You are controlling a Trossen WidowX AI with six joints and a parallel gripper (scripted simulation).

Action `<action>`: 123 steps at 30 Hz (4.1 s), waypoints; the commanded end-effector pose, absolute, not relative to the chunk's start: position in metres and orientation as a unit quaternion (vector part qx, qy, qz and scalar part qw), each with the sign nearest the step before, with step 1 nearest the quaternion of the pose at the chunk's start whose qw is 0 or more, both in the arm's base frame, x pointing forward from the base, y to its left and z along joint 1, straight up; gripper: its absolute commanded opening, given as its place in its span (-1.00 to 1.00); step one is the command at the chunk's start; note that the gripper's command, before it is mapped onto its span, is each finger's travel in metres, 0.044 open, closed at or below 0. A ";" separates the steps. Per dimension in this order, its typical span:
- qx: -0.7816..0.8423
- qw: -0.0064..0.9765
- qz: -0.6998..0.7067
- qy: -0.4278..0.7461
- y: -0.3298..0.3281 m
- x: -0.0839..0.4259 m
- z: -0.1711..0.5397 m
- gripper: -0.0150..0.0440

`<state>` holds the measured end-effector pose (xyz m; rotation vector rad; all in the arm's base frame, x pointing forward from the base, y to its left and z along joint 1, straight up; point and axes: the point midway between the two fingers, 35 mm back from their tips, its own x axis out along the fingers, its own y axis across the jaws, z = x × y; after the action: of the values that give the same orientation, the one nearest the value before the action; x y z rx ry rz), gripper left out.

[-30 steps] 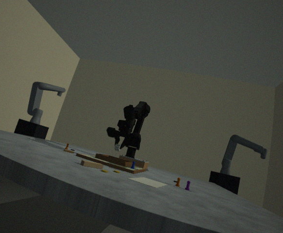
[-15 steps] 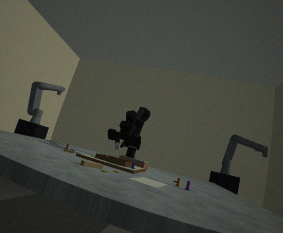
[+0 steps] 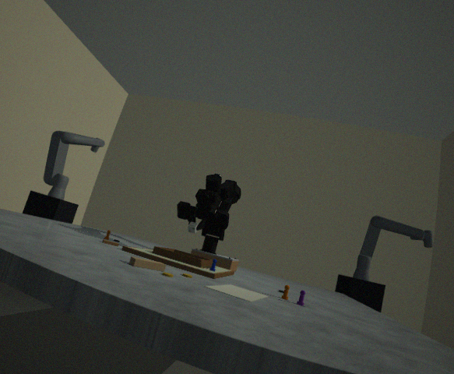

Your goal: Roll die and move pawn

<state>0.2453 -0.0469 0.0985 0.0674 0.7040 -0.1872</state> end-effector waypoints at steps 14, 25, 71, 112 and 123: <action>0.033 0.934 -0.092 0.344 -0.047 0.245 0.099 -0.05; 0.031 0.935 -0.089 0.343 -0.047 0.245 0.139 0.93; 0.172 0.697 -0.165 0.676 0.048 0.356 0.071 0.19; 0.172 0.697 -0.165 0.677 0.049 0.358 0.016 -0.35; 0.171 0.697 -0.164 0.676 0.049 0.359 0.020 -0.49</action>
<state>0.3586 0.0482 0.0168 0.3765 1.5073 -0.3652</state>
